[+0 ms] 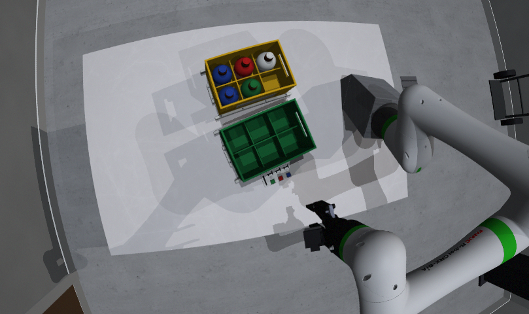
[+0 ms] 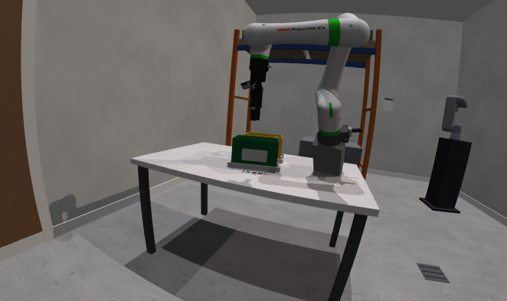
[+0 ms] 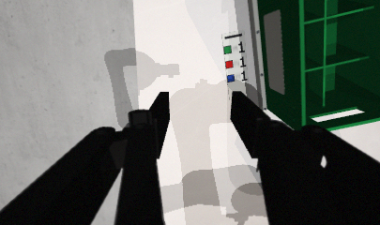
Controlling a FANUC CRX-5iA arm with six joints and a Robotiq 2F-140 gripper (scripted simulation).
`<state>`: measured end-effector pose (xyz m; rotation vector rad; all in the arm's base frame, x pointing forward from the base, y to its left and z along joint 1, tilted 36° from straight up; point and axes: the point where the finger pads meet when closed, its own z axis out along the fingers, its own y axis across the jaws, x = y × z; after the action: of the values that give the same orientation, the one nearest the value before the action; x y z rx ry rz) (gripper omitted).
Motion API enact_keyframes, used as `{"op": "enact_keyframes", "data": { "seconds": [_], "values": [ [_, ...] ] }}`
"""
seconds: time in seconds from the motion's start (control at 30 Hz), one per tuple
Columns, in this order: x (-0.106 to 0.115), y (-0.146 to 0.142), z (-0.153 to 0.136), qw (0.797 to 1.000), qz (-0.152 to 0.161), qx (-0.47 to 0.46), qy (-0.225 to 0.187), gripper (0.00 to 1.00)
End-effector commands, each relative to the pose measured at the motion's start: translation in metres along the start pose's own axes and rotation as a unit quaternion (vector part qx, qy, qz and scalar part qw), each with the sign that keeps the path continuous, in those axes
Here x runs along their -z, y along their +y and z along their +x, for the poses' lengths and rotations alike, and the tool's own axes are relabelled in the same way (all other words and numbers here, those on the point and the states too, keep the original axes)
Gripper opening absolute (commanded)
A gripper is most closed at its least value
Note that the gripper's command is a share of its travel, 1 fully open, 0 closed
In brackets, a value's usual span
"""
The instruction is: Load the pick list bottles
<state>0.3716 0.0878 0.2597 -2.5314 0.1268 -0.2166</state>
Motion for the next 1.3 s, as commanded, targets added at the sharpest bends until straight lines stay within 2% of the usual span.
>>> {"op": "enact_keyframes", "data": {
  "seconds": [0.0,0.8,1.27],
  "values": [
    [-0.012,0.018,0.004,0.997,0.008,0.078,0.000,0.44],
    [-0.073,0.109,0.016,0.996,0.008,0.090,0.000,0.44],
    [-0.078,0.116,0.017,0.996,0.008,0.090,0.000,0.44]
  ]
}}
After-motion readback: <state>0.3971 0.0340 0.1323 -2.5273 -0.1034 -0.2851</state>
